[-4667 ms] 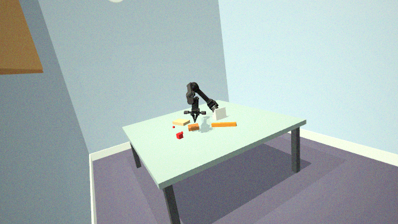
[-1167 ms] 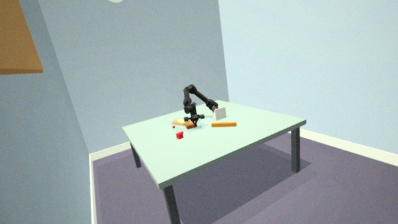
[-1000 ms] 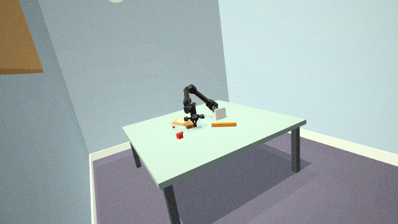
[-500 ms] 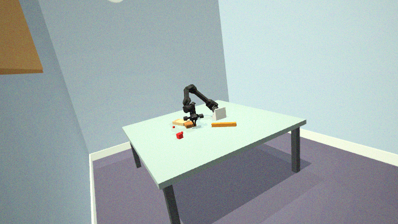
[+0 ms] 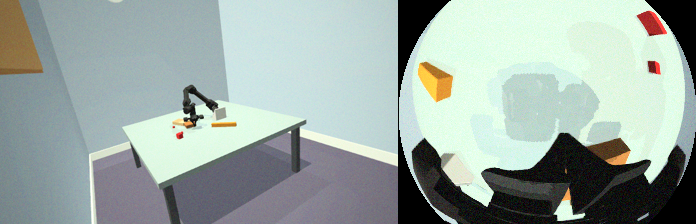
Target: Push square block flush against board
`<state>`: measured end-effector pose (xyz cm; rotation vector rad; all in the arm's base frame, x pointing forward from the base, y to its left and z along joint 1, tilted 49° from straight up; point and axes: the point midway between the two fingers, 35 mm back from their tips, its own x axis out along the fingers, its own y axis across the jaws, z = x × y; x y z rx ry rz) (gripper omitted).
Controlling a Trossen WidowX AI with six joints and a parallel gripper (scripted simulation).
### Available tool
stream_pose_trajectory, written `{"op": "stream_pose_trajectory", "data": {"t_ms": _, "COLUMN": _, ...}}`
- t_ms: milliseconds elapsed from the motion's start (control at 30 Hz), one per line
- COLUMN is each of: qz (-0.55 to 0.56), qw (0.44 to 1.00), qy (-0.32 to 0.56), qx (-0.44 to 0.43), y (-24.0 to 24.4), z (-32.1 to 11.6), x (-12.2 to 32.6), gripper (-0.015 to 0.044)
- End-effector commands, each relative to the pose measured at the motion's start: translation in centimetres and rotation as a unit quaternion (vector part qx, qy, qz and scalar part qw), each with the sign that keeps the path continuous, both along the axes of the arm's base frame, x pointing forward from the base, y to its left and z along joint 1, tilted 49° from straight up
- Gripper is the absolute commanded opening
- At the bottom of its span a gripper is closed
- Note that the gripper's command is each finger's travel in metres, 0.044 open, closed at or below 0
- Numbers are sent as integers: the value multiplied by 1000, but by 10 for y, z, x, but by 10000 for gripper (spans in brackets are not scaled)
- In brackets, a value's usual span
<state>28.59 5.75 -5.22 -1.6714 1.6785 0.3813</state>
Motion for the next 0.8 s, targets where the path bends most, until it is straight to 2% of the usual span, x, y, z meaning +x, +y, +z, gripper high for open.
{"op": "stream_pose_trajectory", "data": {"t_ms": 0, "qz": -1, "qw": 1000, "qy": -1, "qx": 1, "y": 5, "z": -5, "x": 2, "gripper": 0}}
{"op": "stream_pose_trajectory", "data": {"t_ms": 600, "qz": -2, "qw": 1000, "qy": -2, "qx": 0, "y": 23, "z": -26, "x": 10, "gripper": 0}}
{"op": "stream_pose_trajectory", "data": {"t_ms": 767, "qz": -2, "qw": 1000, "qy": -1, "qx": 1, "y": 58, "z": 12, "x": 4, "gripper": 0}}
